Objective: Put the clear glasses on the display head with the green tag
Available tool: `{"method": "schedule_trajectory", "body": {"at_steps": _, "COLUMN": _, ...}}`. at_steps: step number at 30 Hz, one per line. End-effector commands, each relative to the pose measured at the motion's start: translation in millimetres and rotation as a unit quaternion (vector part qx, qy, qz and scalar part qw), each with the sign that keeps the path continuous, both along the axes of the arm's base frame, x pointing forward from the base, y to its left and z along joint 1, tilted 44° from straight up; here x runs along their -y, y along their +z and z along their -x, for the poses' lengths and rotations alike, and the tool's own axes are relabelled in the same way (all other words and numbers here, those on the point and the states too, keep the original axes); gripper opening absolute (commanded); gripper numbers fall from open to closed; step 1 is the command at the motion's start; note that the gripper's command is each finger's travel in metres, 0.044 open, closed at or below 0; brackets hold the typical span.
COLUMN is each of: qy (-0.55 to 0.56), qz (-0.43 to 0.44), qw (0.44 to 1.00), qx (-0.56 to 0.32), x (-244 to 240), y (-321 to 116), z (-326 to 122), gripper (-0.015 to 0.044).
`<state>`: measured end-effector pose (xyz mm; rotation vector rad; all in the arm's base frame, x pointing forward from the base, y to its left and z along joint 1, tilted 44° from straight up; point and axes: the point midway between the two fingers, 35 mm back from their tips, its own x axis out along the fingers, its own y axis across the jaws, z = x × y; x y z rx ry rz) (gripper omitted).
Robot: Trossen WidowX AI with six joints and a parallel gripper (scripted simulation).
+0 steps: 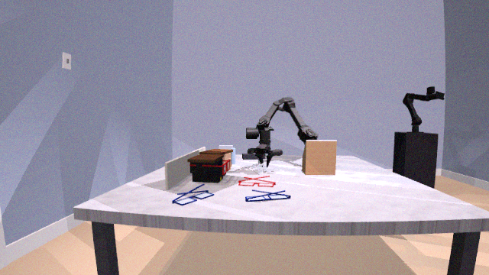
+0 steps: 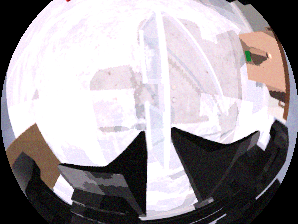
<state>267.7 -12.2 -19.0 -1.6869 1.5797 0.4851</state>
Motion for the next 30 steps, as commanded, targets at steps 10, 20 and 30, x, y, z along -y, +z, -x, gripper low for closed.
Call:
{"method": "schedule_trajectory", "body": {"at_steps": 10, "qy": 0.000, "qz": 0.001, "qw": 1.000, "qx": -0.002, "x": 1.4, "y": -0.3, "z": -1.2, "gripper": 0.0100}}
{"method": "schedule_trajectory", "body": {"at_steps": 20, "qy": 0.000, "qz": 0.001, "qw": 1.000, "qx": -0.002, "x": 1.4, "y": -0.3, "z": -1.2, "gripper": 0.0033}}
{"method": "schedule_trajectory", "body": {"at_steps": 30, "qy": 0.000, "qz": 0.001, "qw": 1.000, "qx": -0.002, "x": 1.4, "y": -0.3, "z": -1.2, "gripper": 0.0000}}
